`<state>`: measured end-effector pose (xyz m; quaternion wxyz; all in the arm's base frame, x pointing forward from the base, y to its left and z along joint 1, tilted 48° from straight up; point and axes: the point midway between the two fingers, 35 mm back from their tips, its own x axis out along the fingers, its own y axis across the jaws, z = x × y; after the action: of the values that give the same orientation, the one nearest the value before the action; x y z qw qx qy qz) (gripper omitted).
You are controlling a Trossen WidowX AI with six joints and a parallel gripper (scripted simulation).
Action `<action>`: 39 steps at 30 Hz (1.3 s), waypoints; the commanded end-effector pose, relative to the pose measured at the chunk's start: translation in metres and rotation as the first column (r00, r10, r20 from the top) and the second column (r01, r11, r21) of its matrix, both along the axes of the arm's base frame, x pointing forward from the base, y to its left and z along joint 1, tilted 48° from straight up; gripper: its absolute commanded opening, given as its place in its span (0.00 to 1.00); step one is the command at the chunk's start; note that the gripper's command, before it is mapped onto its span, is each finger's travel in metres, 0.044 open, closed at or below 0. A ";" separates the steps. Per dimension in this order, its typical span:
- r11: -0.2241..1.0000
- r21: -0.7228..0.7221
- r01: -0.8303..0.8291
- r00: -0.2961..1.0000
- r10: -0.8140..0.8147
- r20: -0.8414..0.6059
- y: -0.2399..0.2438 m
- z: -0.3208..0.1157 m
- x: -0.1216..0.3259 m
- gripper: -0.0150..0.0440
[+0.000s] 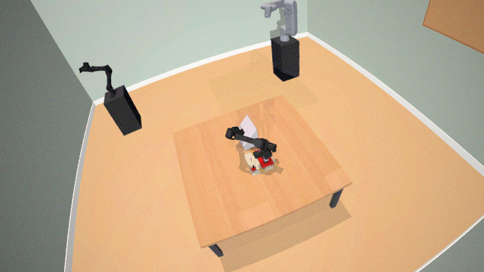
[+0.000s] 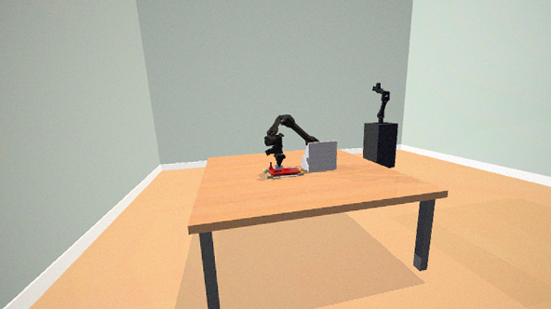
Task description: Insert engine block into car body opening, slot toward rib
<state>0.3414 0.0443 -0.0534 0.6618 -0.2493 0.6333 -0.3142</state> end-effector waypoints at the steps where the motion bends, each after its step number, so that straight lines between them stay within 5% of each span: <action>1: 1.000 -0.004 -0.005 1.000 0.005 -0.007 -0.002 -0.001 -0.001 0.52; 39: 1.000 -0.005 -0.004 1.000 0.004 -0.007 -0.007 -0.006 -0.001 0.52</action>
<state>0.3416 0.0386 -0.0584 0.6620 -0.2491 0.6331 -0.3146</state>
